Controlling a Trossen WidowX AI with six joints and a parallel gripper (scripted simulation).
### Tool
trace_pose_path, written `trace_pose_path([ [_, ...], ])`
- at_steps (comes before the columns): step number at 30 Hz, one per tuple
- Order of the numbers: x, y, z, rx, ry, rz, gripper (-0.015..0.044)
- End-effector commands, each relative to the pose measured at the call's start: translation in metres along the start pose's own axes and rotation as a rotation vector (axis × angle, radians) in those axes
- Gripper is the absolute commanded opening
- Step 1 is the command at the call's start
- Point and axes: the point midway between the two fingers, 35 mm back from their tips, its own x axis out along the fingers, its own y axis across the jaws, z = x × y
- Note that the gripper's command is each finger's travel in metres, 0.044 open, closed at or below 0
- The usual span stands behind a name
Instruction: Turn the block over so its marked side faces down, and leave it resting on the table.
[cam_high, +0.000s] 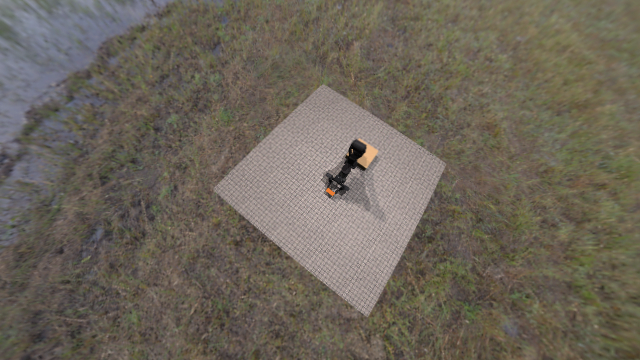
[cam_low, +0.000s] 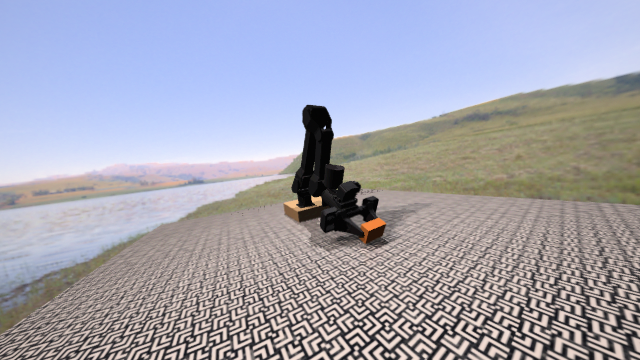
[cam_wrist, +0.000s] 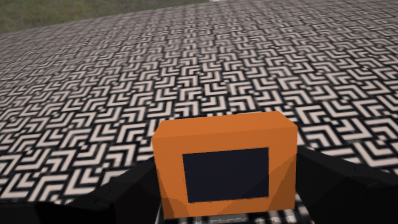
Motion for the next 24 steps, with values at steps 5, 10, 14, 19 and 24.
trace_pose_path([
  [5, -0.0003, -0.0006, 0.0004, -0.005, -0.002, -0.004, 0.0315],
  [10, -0.0003, -0.0006, 0.0004, -0.005, -0.002, -0.004, 0.044],
  [14, -0.0003, -0.0006, 0.0004, -0.005, -0.002, -0.004, 0.044],
  [19, -0.0003, -0.0006, 0.0004, -0.005, -0.002, -0.004, 0.044],
  [24, -0.0003, -0.0006, 0.0004, -0.005, -0.002, -0.004, 0.044],
])
